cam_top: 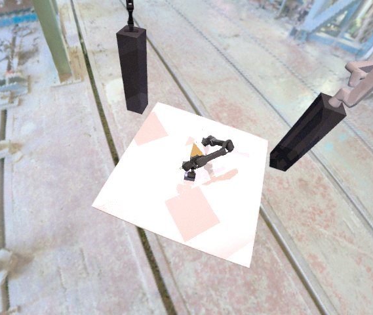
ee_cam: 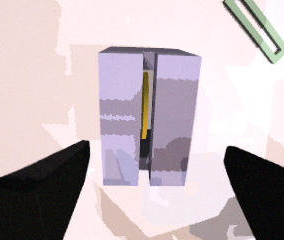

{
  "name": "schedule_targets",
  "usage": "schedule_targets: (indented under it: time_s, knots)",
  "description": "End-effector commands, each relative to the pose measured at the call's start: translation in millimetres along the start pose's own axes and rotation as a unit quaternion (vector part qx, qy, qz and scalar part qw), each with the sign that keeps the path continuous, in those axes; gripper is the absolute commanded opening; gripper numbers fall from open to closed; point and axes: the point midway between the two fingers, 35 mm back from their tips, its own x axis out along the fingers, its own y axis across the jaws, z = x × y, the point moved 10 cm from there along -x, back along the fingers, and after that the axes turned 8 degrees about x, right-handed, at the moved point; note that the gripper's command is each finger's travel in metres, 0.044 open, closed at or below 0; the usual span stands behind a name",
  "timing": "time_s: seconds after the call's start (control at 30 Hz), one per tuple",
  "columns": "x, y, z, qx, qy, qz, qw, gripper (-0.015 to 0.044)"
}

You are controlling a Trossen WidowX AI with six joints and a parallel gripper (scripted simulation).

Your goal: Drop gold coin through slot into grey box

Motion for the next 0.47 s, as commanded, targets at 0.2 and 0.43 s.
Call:
schedule_targets:
  time_s: [0.2,0.43]
  knots:
    - [-42.5,-2.1,-1.2,-0.001,0.000,0.002,1.000,0.0440]
    - [-42.5,-2.1,-1.2,-0.001,0.000,0.002,1.000,0.0440]
